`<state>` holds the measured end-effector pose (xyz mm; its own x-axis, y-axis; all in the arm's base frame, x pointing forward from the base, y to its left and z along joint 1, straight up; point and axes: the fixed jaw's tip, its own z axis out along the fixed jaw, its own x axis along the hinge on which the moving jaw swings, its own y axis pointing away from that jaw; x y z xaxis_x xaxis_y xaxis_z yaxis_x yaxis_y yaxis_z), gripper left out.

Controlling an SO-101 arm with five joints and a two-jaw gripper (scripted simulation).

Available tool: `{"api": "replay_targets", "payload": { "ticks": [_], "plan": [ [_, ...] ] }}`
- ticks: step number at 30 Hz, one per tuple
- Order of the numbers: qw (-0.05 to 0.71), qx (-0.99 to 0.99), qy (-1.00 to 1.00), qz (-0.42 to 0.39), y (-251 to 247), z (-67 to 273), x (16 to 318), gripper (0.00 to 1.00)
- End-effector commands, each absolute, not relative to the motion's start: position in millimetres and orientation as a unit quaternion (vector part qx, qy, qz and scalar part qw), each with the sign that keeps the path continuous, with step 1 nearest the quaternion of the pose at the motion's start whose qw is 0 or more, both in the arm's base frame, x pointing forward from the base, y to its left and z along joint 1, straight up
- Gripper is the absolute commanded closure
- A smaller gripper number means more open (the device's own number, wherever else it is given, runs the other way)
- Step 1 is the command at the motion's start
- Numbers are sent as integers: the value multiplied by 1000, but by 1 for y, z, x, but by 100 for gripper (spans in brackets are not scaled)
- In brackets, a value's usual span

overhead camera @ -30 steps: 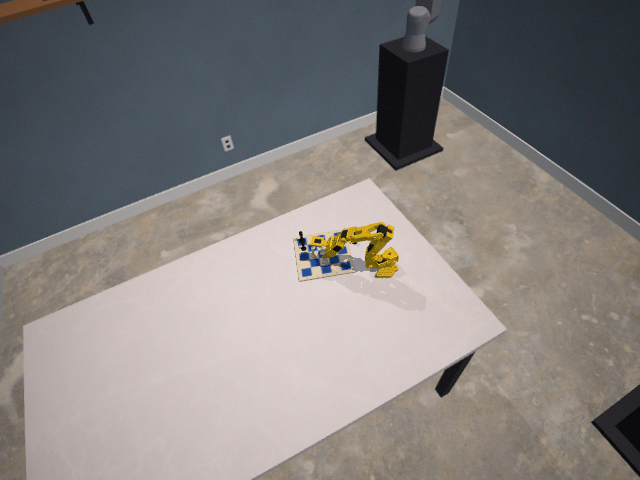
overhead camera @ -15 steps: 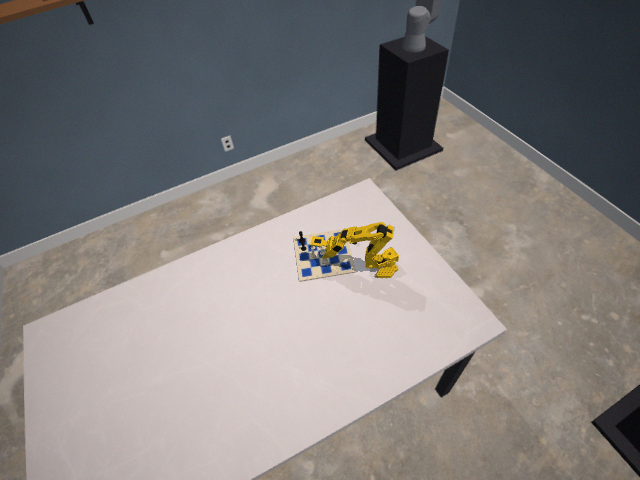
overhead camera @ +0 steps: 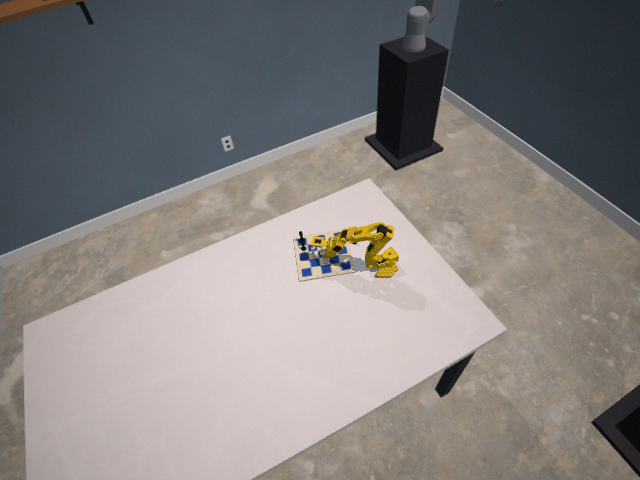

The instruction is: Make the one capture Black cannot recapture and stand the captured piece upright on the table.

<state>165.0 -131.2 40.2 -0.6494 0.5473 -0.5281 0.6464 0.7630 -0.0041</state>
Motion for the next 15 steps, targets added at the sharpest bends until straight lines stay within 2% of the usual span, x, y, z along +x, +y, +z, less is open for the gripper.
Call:
{"api": "replay_targets", "payload": {
  "ticks": [1, 15],
  "plan": [
    [252, 324, 907, -94, -128, 39, 165, 88],
    [254, 323, 907, -88, -125, 39, 168, 88]
  ]
}}
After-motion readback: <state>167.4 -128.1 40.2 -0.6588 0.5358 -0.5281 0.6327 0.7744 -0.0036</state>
